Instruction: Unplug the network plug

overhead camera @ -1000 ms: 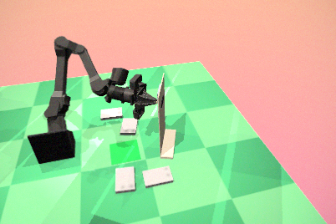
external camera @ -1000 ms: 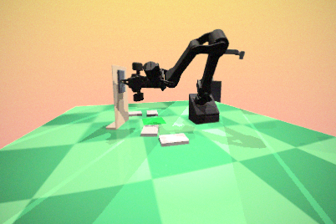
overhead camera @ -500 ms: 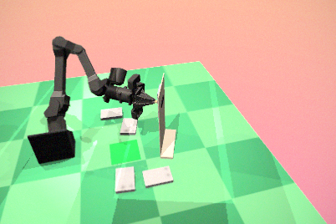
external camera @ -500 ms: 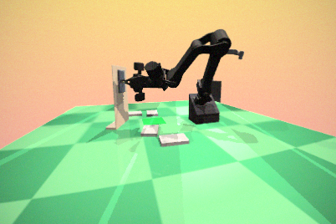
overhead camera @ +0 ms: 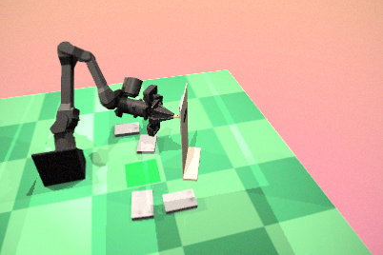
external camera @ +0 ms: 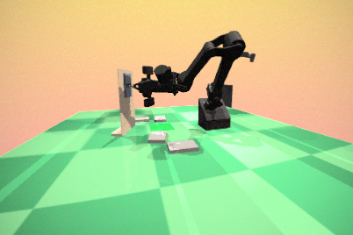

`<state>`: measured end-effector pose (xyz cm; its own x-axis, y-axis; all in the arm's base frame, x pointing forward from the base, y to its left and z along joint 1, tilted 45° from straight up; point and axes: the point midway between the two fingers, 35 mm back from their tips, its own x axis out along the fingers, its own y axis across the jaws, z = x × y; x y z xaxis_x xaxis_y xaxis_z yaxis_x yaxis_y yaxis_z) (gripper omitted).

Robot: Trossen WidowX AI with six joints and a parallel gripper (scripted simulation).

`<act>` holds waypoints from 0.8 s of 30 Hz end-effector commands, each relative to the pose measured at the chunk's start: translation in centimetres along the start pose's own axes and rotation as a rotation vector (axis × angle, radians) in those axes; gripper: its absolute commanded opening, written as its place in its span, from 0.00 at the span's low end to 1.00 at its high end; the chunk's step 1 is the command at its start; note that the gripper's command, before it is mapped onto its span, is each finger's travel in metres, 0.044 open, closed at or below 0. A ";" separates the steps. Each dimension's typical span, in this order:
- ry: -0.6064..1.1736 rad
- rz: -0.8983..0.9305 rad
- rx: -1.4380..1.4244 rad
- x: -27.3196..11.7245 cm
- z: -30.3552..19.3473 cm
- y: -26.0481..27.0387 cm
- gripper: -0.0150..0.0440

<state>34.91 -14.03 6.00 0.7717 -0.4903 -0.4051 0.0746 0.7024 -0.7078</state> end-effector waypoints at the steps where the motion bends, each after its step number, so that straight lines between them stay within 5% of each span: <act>1: -0.003 -0.005 0.001 -0.4 0.0 -0.2 0.25; 24: -0.003 -0.005 0.000 -1.6 -0.6 -0.2 0.25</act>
<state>33.55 -13.71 6.20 0.7709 -0.4918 -0.4047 0.0763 0.7022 -0.7079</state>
